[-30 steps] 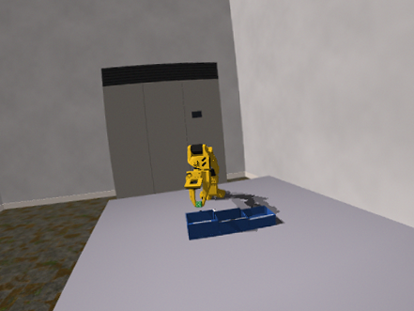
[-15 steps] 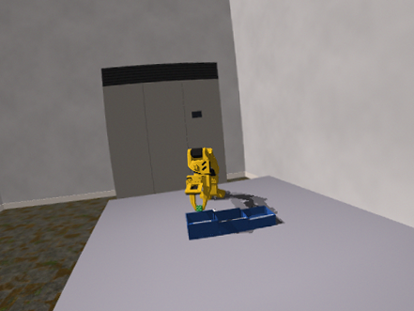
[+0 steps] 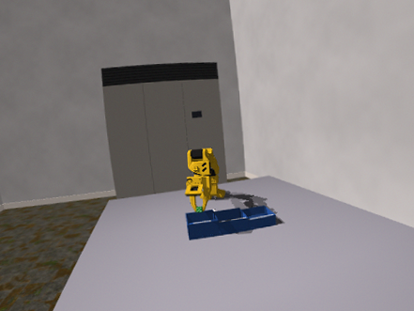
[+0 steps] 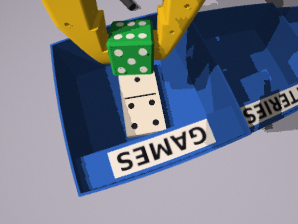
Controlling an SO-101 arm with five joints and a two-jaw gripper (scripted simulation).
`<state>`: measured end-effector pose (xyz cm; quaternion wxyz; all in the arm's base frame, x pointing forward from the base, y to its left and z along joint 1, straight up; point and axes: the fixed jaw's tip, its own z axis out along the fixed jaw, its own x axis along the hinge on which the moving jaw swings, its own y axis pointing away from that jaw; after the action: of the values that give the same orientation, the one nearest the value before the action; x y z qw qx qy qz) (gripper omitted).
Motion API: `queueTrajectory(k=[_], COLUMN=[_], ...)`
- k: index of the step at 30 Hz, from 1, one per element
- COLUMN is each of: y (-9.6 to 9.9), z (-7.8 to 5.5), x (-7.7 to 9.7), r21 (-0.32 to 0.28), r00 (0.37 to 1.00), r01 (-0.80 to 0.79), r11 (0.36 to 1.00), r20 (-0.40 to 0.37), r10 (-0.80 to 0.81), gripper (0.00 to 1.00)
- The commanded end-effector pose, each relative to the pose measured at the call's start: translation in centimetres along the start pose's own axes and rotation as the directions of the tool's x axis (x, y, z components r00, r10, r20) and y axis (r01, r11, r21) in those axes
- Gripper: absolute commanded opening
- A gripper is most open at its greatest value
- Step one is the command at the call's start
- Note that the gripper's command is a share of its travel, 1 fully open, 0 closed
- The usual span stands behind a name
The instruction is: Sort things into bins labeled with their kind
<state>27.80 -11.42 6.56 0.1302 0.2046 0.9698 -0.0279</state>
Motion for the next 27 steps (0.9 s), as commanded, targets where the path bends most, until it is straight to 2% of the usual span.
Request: queueTrajectory(k=[1,17,27], y=[-0.3,-0.3,-0.3], z=[-0.6,1.1,1.3], x=[-0.6,-0.3,-0.3], r21=[0.002,0.002,0.002], r00=[0.999,0.999,0.999], r01=[-0.018,-0.018,-0.018], r11=[1.000,1.000,1.000], r20=[0.047,0.047,0.047], r10=[0.017,0.017,0.017], gripper=[0.00,0.00,0.00])
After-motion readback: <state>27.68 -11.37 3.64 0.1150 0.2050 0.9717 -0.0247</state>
